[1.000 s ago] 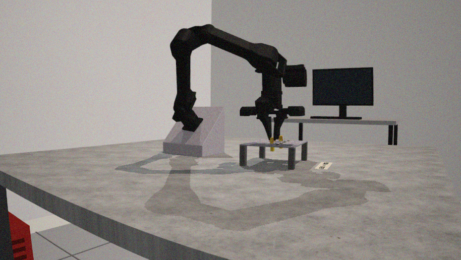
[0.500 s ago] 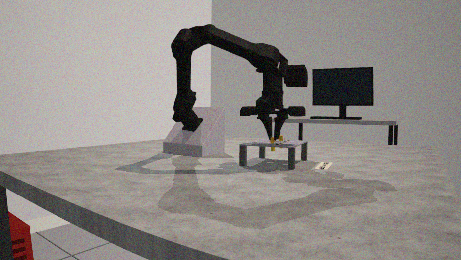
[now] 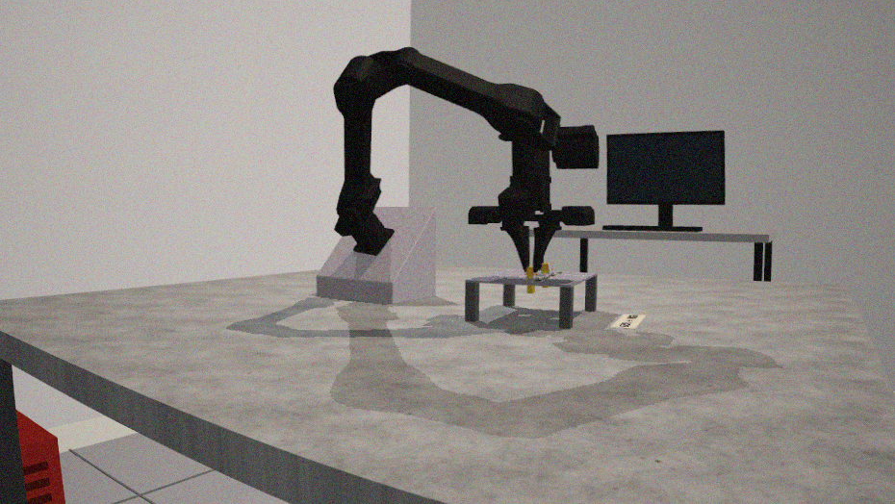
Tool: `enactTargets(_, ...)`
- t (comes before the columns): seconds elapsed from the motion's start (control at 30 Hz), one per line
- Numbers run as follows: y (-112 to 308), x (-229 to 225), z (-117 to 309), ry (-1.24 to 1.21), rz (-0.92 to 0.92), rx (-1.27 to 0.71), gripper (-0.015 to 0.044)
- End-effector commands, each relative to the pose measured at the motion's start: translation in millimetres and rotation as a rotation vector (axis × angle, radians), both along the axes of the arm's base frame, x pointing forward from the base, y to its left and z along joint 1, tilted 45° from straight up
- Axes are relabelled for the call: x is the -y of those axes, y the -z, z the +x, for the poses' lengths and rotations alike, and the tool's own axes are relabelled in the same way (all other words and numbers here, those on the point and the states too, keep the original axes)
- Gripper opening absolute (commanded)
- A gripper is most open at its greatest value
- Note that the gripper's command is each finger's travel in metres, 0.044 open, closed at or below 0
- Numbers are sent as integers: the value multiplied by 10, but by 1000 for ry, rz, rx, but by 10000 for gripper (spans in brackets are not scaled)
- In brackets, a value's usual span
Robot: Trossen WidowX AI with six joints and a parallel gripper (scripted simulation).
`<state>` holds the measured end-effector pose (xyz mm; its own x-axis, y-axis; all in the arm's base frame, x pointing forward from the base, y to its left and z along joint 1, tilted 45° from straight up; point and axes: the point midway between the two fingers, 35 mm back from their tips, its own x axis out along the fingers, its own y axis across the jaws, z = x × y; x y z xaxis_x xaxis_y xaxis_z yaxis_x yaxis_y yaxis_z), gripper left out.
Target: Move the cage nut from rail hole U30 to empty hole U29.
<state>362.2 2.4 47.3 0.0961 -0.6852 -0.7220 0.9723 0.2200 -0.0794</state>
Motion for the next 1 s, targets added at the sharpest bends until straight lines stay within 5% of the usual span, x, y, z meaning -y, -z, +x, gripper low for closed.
enactTargets(0.0, 4, 3, 8, 5, 0, 2, 27)
enactTargets(0.47, 9, 3, 6, 5, 0, 1, 27)
enactTargets(0.97, 4, 1, 12, 1, 0, 0, 421)
